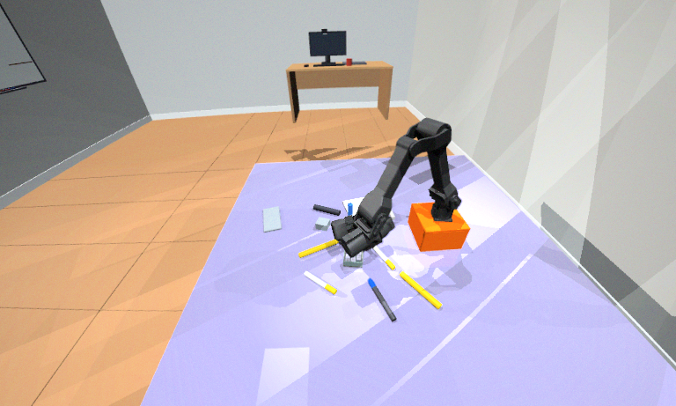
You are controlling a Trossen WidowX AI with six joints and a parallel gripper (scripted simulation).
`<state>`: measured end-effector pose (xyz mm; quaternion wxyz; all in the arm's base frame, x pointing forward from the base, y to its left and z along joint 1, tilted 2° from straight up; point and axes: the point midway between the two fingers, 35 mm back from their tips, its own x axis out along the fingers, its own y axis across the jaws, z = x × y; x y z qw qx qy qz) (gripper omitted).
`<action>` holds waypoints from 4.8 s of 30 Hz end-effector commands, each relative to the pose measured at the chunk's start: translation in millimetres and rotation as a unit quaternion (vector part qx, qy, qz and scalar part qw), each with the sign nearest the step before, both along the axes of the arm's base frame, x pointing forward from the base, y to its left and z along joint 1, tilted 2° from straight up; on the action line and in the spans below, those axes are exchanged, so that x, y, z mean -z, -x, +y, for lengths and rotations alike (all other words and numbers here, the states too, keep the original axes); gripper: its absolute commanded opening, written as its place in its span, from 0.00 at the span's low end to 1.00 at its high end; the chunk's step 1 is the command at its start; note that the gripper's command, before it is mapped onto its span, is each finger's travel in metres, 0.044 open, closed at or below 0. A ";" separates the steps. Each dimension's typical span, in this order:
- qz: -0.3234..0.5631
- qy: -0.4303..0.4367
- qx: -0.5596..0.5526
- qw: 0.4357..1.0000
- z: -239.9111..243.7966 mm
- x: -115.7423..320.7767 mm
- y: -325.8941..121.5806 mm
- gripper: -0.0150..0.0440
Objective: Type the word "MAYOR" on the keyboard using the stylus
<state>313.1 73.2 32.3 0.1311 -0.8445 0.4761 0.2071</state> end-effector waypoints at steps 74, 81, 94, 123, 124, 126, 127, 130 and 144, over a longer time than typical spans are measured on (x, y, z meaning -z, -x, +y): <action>-0.005 -0.001 0.000 1.000 -18.0 25.6 -2.8 0.39; -0.005 -0.001 0.000 1.000 -17.8 -2.7 -1.5 0.39; 0.000 0.000 -0.001 1.000 -18.7 -0.9 0.2 0.36; -0.005 -0.003 0.000 1.000 18.9 14.5 -0.7 0.25; -0.005 -0.003 0.000 1.000 18.9 14.5 -0.7 0.25; -0.005 -0.003 0.000 1.000 18.9 14.5 -0.7 0.25; -0.005 -0.003 0.000 1.000 18.9 14.5 -0.7 0.25; -0.005 -0.003 0.000 1.000 18.9 14.5 -0.7 0.25; -0.005 -0.003 0.000 1.000 21.0 19.0 -1.7 0.39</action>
